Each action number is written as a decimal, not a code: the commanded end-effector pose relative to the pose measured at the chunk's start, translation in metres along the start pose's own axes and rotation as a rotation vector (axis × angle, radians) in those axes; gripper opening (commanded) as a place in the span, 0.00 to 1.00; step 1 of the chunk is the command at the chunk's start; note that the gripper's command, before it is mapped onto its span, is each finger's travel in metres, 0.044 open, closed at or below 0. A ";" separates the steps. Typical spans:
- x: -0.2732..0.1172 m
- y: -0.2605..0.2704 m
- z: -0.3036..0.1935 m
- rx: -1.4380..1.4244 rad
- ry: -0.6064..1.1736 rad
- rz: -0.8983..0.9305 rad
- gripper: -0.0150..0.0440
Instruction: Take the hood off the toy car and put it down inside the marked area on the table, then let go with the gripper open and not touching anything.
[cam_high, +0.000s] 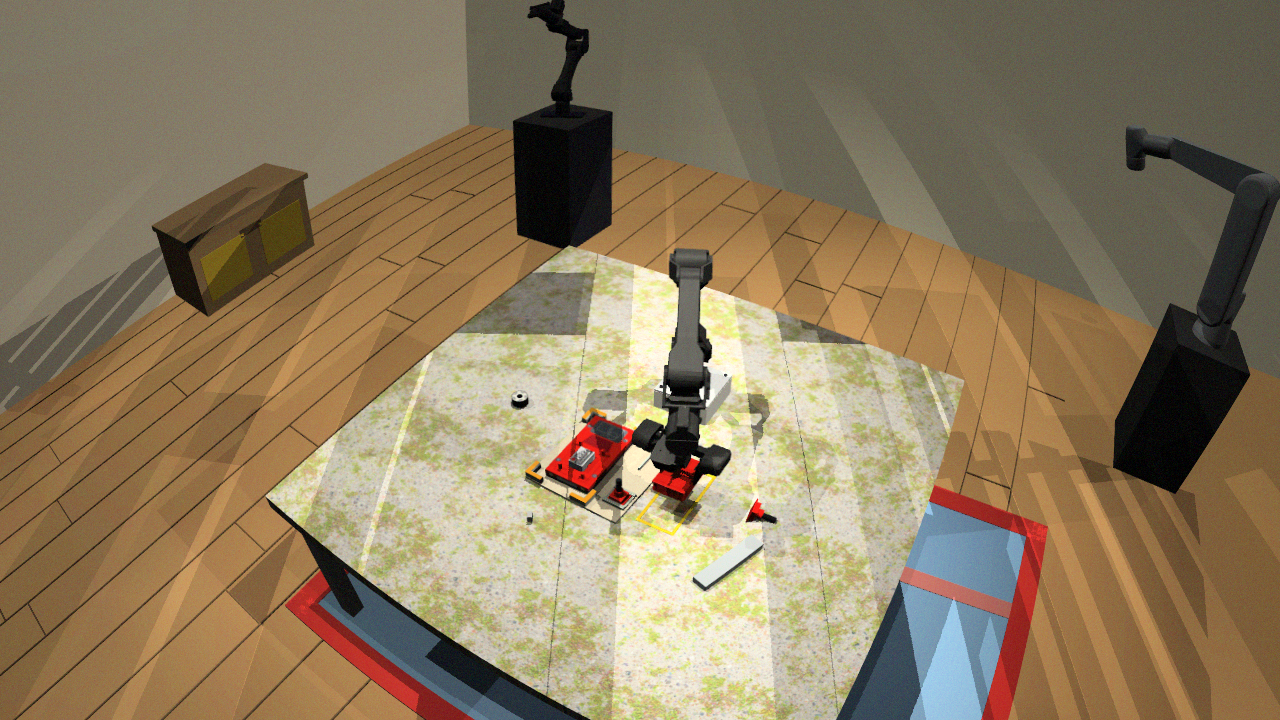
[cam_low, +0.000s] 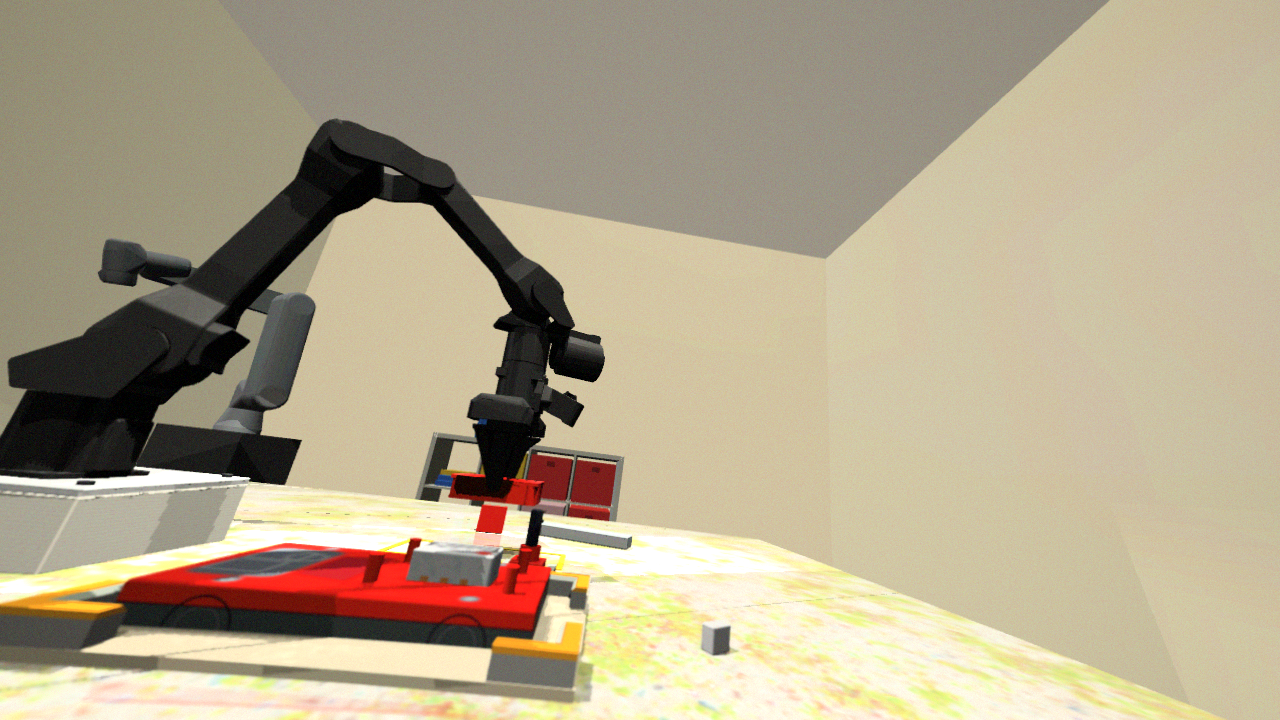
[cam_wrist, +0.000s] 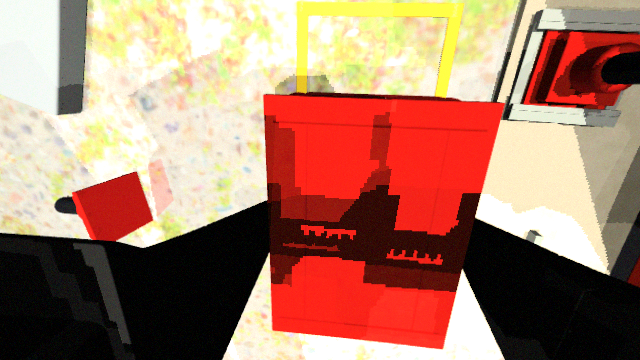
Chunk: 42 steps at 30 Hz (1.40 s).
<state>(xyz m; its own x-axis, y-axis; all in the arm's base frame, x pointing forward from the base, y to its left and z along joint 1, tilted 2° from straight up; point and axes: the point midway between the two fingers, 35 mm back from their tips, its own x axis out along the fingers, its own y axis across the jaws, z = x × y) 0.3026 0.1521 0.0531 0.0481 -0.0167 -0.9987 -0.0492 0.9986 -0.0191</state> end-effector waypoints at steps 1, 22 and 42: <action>0.007 -0.001 -0.002 0.002 0.012 -0.006 0.25; 0.022 -0.001 -0.003 0.002 0.013 -0.006 0.25; 0.036 -0.002 -0.005 0.002 0.013 -0.006 0.25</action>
<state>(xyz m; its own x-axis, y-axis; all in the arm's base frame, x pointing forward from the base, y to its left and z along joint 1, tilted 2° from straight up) 0.3018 0.1505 0.0230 0.0478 -0.0170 -0.9987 -0.0461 0.9988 -0.0192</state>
